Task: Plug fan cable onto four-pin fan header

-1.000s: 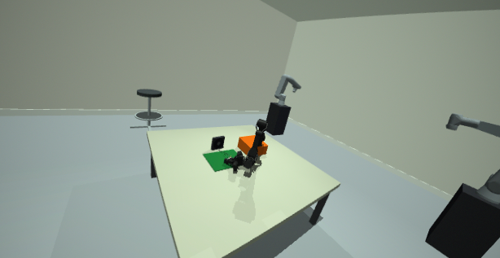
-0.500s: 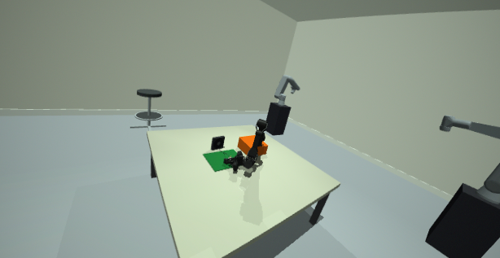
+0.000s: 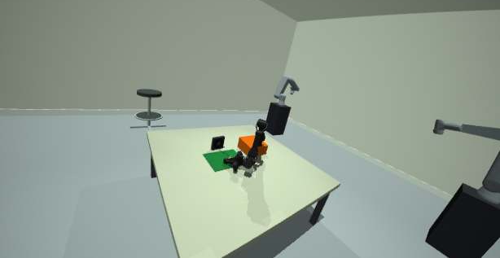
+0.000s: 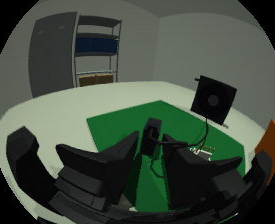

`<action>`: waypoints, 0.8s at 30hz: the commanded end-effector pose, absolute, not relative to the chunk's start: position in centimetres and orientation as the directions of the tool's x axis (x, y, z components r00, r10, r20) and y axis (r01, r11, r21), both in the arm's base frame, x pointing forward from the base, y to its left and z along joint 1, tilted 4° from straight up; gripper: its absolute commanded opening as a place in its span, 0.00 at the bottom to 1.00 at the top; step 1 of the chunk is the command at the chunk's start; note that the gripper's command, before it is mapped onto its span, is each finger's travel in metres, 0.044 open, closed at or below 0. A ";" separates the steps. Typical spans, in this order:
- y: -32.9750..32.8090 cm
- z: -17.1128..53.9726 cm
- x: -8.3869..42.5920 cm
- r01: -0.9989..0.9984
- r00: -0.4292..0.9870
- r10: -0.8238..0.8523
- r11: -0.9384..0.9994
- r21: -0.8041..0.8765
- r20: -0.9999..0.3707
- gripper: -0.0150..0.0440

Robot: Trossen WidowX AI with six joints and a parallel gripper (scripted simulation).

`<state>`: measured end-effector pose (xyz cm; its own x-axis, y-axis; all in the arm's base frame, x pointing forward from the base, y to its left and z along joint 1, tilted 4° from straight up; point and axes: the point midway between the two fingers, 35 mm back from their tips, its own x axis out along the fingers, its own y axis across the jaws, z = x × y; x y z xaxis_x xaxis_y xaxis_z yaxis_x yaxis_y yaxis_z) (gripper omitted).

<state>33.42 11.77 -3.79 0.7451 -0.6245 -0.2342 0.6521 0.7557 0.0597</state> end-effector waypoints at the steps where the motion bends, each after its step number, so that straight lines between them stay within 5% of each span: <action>1: 12.0 -3.8 33.3 0.651 0.745 -0.623 0.756 0.061 -0.239 0.49; 24: 15.1 -2.4 30.1 0.650 0.741 -0.613 0.758 0.061 -0.276 0.49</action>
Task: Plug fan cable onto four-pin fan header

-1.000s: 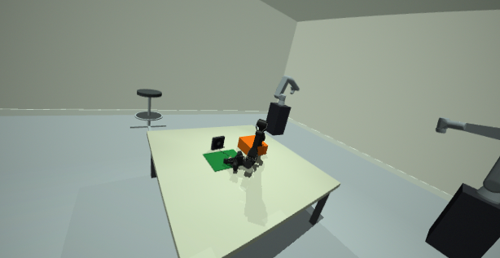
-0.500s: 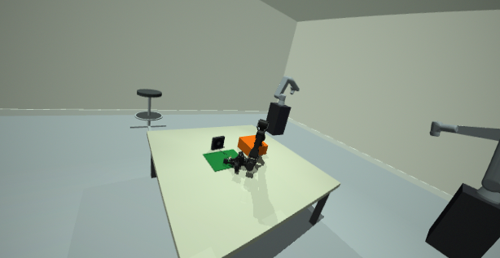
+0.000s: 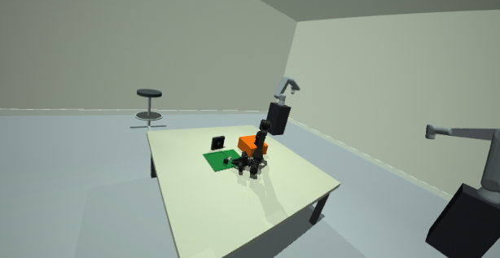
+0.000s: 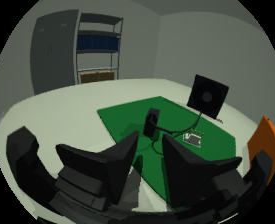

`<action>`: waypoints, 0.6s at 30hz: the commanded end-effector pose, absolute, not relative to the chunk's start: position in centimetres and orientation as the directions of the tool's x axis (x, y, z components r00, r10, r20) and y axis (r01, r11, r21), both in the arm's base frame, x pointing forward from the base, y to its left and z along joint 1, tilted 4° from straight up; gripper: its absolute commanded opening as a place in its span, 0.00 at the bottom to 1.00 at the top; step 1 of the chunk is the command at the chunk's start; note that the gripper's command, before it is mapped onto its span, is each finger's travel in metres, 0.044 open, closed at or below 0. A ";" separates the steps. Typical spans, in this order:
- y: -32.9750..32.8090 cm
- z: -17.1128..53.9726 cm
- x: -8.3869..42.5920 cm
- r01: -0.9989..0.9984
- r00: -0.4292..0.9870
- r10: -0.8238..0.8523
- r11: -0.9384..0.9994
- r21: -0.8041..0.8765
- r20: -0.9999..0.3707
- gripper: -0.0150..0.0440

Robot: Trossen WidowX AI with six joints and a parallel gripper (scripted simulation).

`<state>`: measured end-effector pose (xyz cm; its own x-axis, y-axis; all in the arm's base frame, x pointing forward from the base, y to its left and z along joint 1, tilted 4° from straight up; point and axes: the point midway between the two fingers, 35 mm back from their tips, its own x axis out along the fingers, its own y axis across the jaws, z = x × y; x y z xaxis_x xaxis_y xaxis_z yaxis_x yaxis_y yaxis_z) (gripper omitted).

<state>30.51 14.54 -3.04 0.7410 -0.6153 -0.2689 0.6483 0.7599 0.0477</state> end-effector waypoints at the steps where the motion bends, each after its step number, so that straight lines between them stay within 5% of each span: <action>1: 15.2 -2.3 29.9 0.650 0.740 -0.613 0.758 0.061 -0.276 0.49; 18: 16.7 1.0 27.3 0.653 0.741 -0.621 0.755 0.060 -0.256 0.49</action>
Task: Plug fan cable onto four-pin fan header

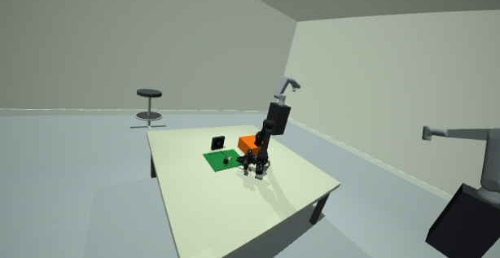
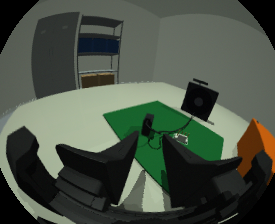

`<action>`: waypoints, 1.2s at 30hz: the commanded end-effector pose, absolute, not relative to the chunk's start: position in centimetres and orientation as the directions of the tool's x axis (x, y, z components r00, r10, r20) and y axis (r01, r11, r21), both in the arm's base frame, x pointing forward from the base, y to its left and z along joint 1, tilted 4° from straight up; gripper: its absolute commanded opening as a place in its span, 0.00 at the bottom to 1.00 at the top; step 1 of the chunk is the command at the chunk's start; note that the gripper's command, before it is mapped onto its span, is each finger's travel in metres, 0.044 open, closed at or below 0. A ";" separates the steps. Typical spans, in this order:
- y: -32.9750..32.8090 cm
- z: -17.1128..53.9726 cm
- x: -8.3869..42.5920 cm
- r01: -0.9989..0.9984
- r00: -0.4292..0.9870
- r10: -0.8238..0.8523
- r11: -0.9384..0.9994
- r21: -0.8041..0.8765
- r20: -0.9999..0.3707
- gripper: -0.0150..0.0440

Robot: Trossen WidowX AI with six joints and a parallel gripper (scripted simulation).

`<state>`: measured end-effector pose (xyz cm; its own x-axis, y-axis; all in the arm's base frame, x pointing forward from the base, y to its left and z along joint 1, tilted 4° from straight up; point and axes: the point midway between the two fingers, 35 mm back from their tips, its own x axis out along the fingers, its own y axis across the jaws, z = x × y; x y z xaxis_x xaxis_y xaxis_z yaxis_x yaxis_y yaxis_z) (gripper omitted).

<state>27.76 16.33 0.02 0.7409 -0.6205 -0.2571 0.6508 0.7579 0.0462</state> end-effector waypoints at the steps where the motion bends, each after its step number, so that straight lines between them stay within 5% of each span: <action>1: 16.8 1.3 27.1 0.653 0.741 -0.621 0.755 0.060 -0.254 0.49; 7: 17.2 2.5 26.4 0.653 0.744 -0.623 0.755 0.061 -0.241 0.49; 19: 15.0 2.2 26.9 0.756 0.563 -0.702 0.651 -0.072 -0.437 1.00; 36: 13.2 2.3 27.2 0.763 0.273 -0.624 0.605 -0.231 -0.732 1.00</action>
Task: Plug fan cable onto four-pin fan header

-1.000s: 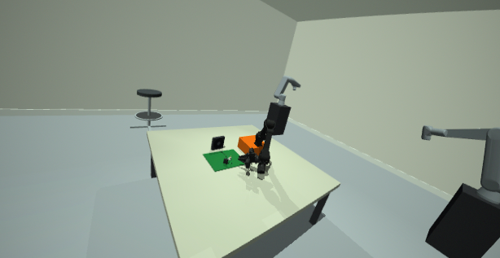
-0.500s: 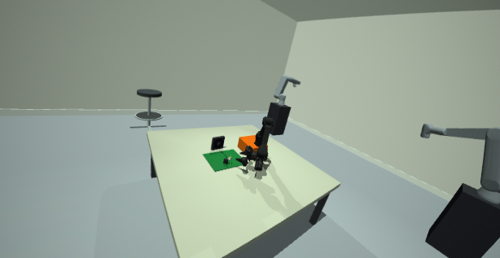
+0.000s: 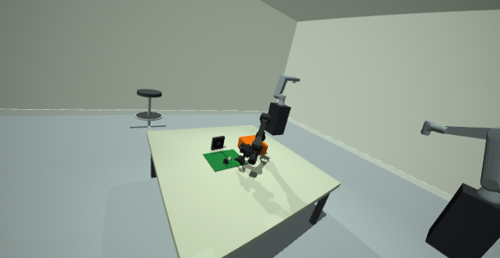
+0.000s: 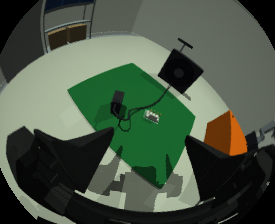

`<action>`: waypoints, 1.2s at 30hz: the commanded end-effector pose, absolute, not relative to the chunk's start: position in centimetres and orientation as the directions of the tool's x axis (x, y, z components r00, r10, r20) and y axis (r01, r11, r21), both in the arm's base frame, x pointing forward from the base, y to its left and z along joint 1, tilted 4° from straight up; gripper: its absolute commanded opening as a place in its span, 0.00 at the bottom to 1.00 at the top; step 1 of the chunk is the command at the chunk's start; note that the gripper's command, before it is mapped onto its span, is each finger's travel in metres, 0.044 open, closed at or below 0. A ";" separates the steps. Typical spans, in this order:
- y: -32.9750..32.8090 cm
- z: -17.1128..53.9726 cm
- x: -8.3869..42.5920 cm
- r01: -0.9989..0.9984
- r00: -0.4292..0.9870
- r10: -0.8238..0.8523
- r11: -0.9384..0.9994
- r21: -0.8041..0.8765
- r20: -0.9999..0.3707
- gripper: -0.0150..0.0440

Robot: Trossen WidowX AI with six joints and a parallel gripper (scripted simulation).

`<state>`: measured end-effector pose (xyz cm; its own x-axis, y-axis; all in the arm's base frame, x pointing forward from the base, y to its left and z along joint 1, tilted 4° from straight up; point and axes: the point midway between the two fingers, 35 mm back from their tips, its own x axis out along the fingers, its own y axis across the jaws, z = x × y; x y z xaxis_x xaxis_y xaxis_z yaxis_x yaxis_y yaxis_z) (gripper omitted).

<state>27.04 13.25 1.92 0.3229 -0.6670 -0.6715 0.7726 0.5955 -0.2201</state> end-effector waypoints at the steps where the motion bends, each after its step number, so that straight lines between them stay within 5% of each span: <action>1: 13.2 2.3 27.2 0.759 0.259 -0.612 0.607 -0.235 -0.747 1.00; 17: 13.4 3.9 27.8 0.671 0.080 -0.341 0.714 -0.202 -0.937 1.00; 36: 14.1 8.0 29.3 0.526 0.032 0.065 0.848 0.072 -0.997 1.00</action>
<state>28.96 13.89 6.81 0.0191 -0.0160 -0.9997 0.5590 0.8292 -0.0026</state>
